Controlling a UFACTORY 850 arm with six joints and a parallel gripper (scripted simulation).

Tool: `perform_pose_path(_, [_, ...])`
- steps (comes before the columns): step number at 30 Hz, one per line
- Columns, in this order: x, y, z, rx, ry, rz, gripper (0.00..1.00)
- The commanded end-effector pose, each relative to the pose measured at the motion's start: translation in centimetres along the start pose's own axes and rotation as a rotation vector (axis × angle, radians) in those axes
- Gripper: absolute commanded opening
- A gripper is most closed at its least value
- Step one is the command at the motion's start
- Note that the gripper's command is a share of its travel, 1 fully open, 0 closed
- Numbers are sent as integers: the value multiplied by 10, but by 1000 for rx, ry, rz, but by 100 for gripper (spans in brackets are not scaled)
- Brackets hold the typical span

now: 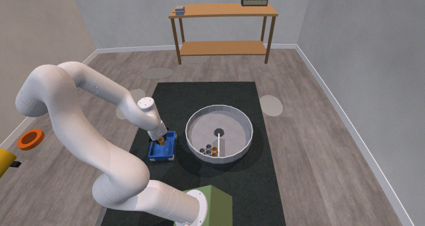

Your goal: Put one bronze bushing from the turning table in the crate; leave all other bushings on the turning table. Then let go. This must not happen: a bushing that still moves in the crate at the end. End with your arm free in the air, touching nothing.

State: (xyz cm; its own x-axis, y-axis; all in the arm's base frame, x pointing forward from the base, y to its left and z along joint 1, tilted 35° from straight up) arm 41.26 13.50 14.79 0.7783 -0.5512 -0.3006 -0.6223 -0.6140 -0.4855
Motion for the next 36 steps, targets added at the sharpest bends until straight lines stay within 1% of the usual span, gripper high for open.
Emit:
perform_pose_path(1, [0,0,0,1,1,0,0])
perform_pose_path(16, [0,0,3,1,1,0,0])
perform_pose_path(27, [0,0,20,1,1,0,0])
perform_pose_path(29, [0,0,20,1,1,0,0])
perform_pose_path(36, [0,0,32,1,1,0,0])
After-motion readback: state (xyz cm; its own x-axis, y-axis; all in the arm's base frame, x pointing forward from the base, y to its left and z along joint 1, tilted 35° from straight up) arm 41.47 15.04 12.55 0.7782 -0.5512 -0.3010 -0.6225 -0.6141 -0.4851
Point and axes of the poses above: the point where the finger pads meet when closed, its own z axis out along the fingers, its own x axis across the jaws, y = z × x, the point moved 1 cm from there along -z, back along the fingers, and after that the axes turned 12 degrees about -z, right-handed, at the moved point
